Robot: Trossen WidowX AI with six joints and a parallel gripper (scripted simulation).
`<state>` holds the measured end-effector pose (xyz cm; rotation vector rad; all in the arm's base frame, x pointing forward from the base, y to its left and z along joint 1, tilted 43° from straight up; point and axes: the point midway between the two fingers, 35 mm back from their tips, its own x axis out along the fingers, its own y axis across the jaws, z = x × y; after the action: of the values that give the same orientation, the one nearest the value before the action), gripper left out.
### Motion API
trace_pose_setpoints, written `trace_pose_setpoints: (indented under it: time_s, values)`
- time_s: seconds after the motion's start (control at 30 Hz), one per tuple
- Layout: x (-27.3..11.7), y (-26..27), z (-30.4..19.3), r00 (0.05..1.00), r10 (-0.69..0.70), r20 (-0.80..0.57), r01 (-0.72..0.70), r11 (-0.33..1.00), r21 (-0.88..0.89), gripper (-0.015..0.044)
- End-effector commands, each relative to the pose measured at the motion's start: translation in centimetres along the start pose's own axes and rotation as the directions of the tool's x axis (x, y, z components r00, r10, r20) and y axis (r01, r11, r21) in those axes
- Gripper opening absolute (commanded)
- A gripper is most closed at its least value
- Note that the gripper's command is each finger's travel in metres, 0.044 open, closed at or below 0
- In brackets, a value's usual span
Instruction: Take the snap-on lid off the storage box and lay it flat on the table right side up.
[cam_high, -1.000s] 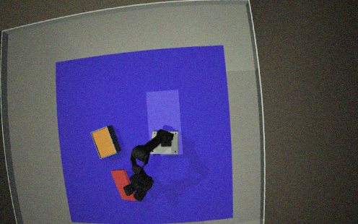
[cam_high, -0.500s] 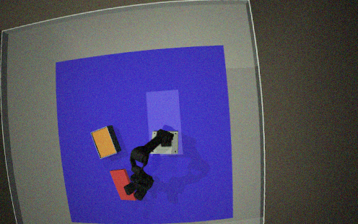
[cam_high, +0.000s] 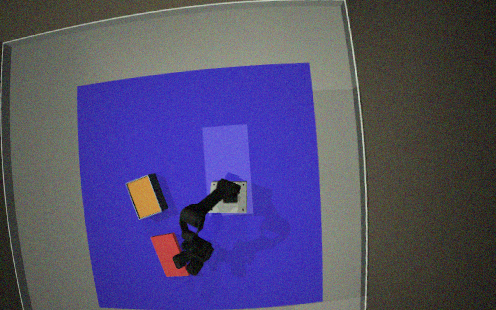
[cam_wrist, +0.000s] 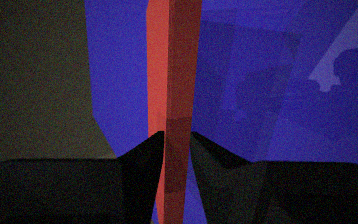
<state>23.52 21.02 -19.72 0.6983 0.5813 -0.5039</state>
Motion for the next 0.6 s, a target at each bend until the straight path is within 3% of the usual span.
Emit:
trace_pose_setpoints:
  time_s: [0.0, 0.53, 0.57]
  values:
    - [0.4, -0.8, 0.2, 1.0, -0.014, 0.001, 0.014, 1.0, -0.013, 0.0]
    - [1.2, -1.8, 0.2, 1.0, -0.014, 0.002, 0.014, 1.0, -0.013, 0.0]
    - [1.1, -1.5, 0.2, 1.0, -0.012, 0.004, 0.012, 1.0, -0.006, 0.0026]
